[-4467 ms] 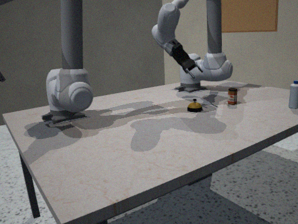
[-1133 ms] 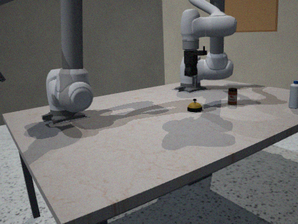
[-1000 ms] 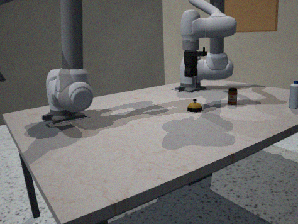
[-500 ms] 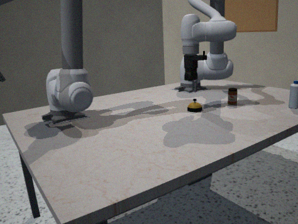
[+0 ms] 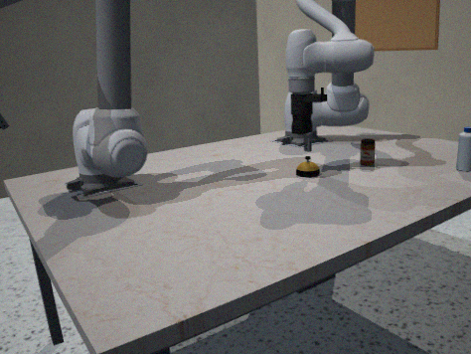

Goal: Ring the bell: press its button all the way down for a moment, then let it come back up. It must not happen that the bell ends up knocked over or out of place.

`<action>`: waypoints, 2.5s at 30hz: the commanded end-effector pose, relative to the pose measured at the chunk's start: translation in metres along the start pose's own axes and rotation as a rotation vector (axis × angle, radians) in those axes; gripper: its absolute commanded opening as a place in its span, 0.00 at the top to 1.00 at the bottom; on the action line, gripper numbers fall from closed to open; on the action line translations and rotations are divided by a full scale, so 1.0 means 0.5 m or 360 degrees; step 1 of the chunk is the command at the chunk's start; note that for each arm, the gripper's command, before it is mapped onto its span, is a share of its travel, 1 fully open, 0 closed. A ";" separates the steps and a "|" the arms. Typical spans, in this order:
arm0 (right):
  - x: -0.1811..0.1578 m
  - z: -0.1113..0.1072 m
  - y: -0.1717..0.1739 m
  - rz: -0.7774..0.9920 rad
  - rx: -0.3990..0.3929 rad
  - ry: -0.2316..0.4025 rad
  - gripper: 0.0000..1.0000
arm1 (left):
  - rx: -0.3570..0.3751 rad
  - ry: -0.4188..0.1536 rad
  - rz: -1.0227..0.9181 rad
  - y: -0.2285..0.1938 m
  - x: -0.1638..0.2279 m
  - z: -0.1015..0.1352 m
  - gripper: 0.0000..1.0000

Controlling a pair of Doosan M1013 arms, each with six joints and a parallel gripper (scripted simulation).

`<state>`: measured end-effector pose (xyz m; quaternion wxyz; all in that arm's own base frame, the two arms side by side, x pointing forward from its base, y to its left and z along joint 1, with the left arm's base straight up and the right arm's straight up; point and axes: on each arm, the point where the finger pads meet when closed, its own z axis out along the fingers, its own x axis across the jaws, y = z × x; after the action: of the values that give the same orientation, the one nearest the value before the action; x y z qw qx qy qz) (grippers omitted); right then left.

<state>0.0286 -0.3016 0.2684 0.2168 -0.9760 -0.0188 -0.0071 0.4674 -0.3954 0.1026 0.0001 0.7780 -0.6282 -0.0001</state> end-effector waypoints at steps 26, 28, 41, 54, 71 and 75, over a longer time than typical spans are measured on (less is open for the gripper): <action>0.000 -0.001 0.000 0.0000 -0.0002 0.0001 0.00 | 0.0002 0.0002 0.0000 -0.001 0.001 0.021 0.83; 0.000 -0.001 0.000 0.0000 -0.0002 0.0001 0.00 | 0.0002 0.0002 0.0000 -0.001 0.001 0.021 0.83; 0.000 -0.001 0.000 0.0000 -0.0002 0.0001 0.00 | 0.0002 0.0002 0.0000 -0.001 0.001 0.030 0.83; 0.000 -0.001 0.000 0.0000 -0.0002 0.0001 0.00 | 0.0002 0.0002 0.0000 -0.001 0.001 0.041 0.83; 0.000 -0.001 0.000 0.0000 -0.0002 0.0001 0.00 | 0.0002 0.0002 0.0000 -0.001 0.001 0.042 0.83; 0.000 -0.001 0.000 0.0000 -0.0002 0.0001 0.00 | 0.0002 0.0002 0.0000 -0.001 0.001 0.044 0.83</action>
<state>0.0286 -0.3016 0.2684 0.2168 -0.9760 -0.0188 -0.0071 0.4674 -0.3955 0.0800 0.0001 0.7780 -0.6282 0.0000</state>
